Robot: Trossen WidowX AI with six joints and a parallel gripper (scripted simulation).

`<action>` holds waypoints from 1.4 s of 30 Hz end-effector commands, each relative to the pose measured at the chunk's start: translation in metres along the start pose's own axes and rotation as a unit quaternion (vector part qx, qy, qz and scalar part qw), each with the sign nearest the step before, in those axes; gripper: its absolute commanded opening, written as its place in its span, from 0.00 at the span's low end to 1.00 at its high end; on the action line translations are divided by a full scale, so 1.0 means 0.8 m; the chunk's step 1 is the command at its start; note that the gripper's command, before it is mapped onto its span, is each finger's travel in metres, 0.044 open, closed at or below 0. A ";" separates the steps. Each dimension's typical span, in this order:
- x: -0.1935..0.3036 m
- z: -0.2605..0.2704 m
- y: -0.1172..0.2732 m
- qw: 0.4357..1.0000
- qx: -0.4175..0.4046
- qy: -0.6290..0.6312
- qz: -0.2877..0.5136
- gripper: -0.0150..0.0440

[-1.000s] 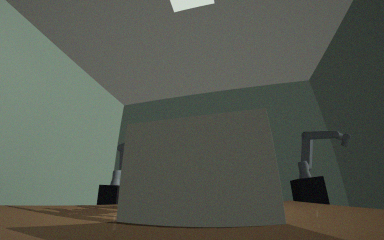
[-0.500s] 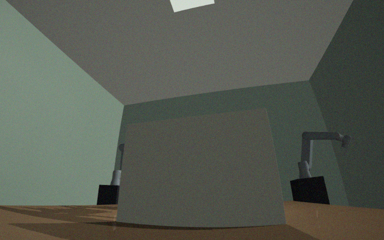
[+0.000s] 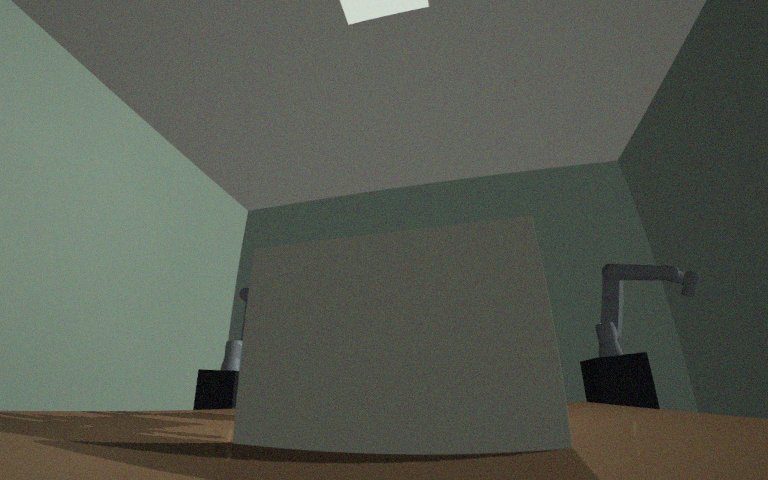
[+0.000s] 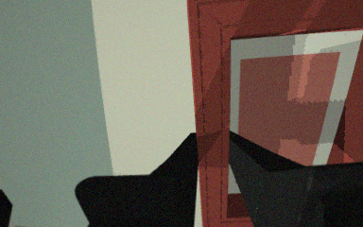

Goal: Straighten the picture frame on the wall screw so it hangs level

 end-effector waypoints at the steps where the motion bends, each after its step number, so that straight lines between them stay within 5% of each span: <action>1: 0.000 0.000 0.000 1.000 -0.004 -0.002 0.000 0.25; 42: -0.002 -0.005 0.000 0.999 0.000 -0.047 0.000 0.25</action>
Point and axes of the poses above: the point midway between the two fingers, 35 mm back from their tips, its own y axis back along the fingers, its own z axis across the jaws, x = y × z, the point moved 9 cm from there along y, back along the fingers, and after that the axes turned 11 degrees about -y, right-handed, at the moved point
